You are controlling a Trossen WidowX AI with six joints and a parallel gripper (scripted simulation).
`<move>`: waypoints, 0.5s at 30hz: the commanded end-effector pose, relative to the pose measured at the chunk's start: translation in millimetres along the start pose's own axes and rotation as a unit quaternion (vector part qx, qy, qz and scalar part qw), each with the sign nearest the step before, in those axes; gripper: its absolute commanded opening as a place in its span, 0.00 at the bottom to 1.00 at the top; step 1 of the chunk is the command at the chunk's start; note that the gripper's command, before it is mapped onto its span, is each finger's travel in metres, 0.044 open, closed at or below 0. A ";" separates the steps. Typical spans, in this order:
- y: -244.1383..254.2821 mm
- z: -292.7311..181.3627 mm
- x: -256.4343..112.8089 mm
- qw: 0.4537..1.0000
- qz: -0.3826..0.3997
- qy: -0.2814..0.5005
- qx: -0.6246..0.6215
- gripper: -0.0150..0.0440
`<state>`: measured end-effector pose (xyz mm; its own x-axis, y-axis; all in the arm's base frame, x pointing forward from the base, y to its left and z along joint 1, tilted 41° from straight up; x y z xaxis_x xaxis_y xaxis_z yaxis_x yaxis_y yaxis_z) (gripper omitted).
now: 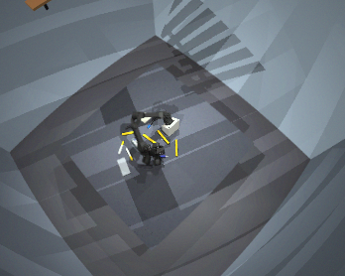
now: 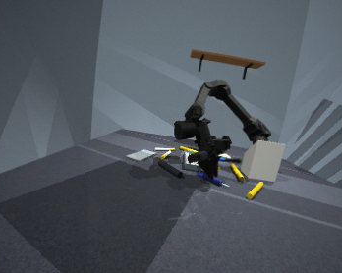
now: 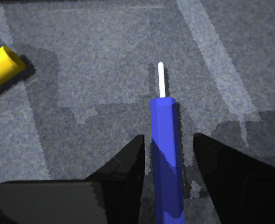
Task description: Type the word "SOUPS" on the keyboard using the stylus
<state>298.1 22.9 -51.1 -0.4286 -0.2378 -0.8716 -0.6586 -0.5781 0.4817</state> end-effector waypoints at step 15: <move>1.1 -3.8 9.4 1.000 0.004 0.000 -0.002 0.51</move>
<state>297.2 18.7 -55.9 -0.4291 -0.2382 -0.8713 -0.6584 -0.5779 0.4822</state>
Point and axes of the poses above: the point midway between the two fingers, 35 mm back from their tips, its own x axis out along the fingers, its own y axis across the jaws, z = x × y, the point moved 10 cm from there along -x, back along the fingers, and after that the axes turned 10 degrees about -x, right-handed, at the moved point
